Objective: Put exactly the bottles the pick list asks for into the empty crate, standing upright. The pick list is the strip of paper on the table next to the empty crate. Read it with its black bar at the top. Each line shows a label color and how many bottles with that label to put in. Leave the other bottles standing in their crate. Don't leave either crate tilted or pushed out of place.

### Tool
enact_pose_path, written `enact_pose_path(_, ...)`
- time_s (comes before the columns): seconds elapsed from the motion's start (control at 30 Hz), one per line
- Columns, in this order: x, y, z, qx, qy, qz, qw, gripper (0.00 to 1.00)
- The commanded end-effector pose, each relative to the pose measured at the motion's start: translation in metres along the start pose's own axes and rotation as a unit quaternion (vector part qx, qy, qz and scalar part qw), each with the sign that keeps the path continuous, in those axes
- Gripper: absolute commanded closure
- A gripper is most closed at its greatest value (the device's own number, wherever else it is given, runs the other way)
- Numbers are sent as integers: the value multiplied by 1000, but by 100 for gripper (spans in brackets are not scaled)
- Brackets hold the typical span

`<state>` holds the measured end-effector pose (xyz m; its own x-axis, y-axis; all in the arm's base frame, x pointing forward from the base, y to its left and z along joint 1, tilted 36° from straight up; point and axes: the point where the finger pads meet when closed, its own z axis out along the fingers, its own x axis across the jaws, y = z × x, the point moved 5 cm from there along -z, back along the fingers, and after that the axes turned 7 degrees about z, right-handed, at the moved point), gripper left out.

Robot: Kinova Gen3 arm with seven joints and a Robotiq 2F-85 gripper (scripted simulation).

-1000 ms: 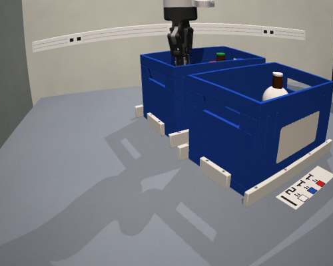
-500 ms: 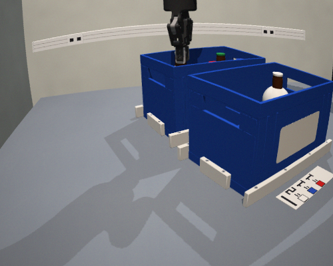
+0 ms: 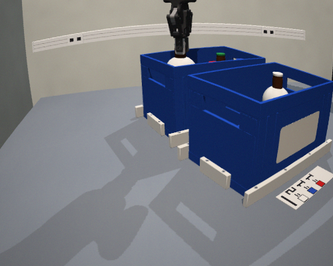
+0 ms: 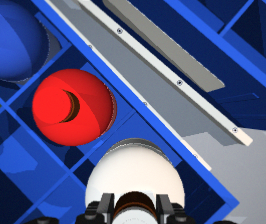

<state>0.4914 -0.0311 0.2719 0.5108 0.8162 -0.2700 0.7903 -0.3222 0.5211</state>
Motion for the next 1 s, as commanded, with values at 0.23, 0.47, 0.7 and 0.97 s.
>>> enact_pose_path(0.23, 0, 0, -15, -1, 1, 0, 1000, 90)
enact_pose_path(0.47, 0, 0, -27, -1, 1, 0, 1000, 90)
enact_pose_path(0.7, 0, 0, -35, -1, 1, 0, 1000, 90)
enact_pose_path(0.97, 0, 0, -48, -1, 1, 0, 1000, 90)
